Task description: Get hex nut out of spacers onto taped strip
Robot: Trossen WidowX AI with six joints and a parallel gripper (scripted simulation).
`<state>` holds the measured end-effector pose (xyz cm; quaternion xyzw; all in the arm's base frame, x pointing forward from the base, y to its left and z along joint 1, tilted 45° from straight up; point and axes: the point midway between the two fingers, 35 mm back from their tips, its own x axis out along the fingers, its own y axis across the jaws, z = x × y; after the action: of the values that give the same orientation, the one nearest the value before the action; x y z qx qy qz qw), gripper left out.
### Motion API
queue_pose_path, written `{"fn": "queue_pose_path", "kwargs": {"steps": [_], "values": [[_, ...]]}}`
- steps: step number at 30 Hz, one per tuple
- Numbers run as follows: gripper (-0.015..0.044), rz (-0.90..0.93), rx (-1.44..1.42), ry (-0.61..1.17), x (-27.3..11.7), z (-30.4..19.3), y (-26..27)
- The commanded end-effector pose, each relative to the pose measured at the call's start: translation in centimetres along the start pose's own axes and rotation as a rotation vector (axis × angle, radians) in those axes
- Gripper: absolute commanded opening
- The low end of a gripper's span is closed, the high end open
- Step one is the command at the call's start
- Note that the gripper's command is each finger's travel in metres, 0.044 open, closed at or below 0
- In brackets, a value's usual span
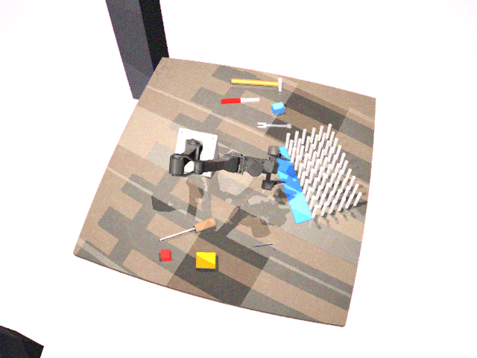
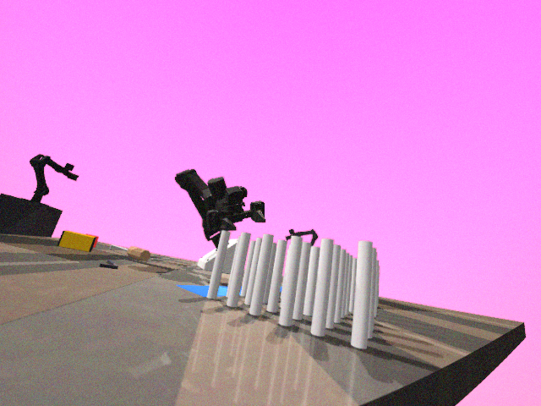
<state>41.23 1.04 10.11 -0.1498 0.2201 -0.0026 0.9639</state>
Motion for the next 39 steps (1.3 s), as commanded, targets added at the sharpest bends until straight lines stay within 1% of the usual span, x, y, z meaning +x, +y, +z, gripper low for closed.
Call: {"fn": "queue_pose_path", "kwargs": {"steps": [1, 36, 39], "values": [[0.0440, 0.066, -0.059, 0.047, -0.2, -2.3, 1.9], [0.0440, 0.066, -0.059, 0.047, -0.2, -2.3, 1.9], [0.0440, 0.011, -0.096, 0.104, -0.5, -2.5, 0.4]]}}
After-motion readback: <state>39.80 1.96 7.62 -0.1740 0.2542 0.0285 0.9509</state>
